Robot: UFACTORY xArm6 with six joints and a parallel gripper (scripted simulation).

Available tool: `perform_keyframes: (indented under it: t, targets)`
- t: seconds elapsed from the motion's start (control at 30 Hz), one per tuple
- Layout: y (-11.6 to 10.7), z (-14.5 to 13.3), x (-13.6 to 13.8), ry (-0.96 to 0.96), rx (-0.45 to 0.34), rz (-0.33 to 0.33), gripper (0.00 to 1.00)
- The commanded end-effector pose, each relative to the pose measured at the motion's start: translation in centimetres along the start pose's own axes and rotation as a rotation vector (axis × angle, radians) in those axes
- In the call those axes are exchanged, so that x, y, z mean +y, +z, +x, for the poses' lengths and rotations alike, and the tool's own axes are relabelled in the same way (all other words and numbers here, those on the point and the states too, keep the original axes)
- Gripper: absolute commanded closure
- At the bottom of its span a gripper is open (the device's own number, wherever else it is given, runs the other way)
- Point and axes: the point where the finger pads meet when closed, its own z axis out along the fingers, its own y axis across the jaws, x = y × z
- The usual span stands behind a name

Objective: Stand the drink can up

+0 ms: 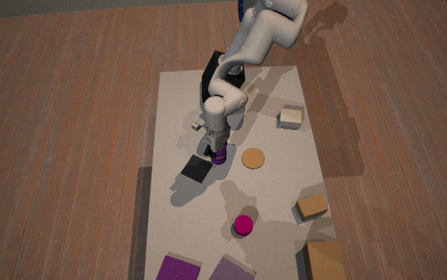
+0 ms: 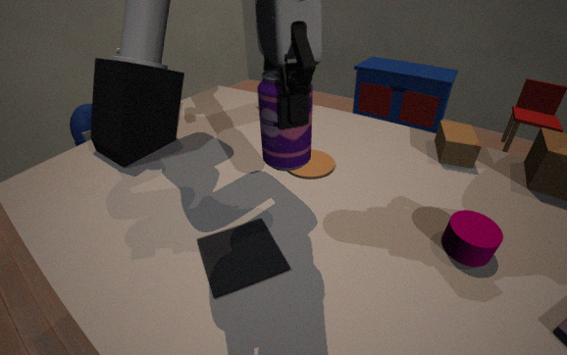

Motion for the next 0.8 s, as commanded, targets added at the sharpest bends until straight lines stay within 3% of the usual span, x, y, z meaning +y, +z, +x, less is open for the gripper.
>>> perform_keyframes:
  t: [0.0, 0.4, 0.77]
  targets:
    - [-0.3, -1.9, 1.8, 0.001, 0.000, 0.008, 1.00]
    - [-0.2, -6.0, 7.5, 0.001, -0.002, 0.008, 1.00]
    - [-0.1, -7.8, 11.0, 0.002, -0.004, 0.005, 1.00]
